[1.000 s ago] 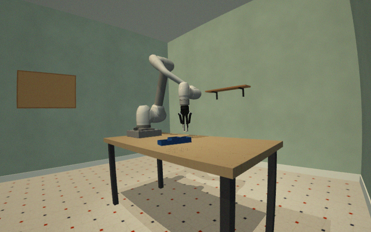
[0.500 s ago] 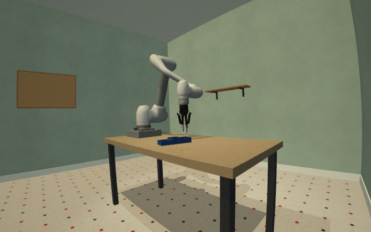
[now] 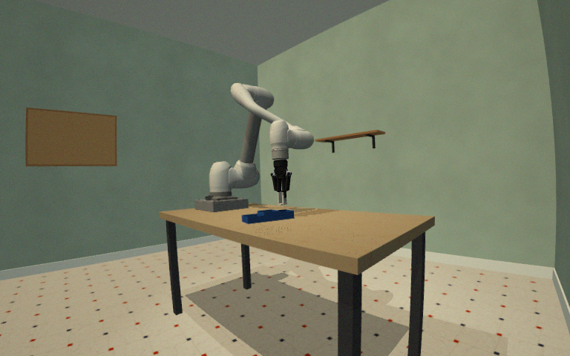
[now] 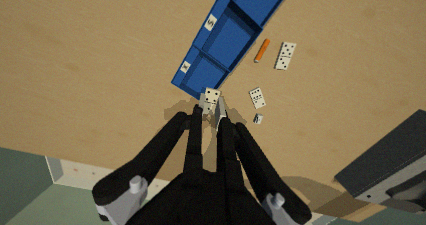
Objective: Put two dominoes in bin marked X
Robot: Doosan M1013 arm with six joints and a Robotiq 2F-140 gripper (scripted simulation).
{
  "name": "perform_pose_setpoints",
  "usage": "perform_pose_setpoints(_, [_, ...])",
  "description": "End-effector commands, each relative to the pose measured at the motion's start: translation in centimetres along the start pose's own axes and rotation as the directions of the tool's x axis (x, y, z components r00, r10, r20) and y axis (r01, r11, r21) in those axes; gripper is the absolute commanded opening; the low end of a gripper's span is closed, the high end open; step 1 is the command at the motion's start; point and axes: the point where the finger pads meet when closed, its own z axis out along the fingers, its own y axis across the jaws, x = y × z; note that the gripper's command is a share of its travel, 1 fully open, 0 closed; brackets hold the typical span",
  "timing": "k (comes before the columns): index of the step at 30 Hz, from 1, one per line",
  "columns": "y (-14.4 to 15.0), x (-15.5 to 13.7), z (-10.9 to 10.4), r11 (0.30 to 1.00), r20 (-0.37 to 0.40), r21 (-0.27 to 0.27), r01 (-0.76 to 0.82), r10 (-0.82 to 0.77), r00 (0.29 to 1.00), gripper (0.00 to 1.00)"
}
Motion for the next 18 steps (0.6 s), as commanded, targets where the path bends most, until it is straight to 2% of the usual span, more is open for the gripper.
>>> perform_pose_setpoints(1, [-1.7,2.3,0.0,0.988,-0.002,-0.004,-0.156,0.156,0.988,0.13])
perform_pose_setpoints(3, [-2.3,3.1,0.0,0.975,-0.002,-0.003,-0.221,0.221,0.975,0.13])
perform_pose_setpoints(5, [-2.3,3.1,0.0,0.975,-0.002,-0.003,-0.221,0.221,0.975,0.13])
perform_pose_setpoints(6, [-2.4,3.2,0.0,0.954,-0.003,-0.004,-0.299,0.299,0.954,0.13])
perform_pose_setpoints(9, [-2.5,3.3,0.0,0.928,-0.006,-0.007,-0.373,0.373,0.928,0.13])
perform_pose_setpoints(18, [-2.5,3.3,0.0,0.928,-0.006,-0.007,-0.373,0.373,0.928,0.13])
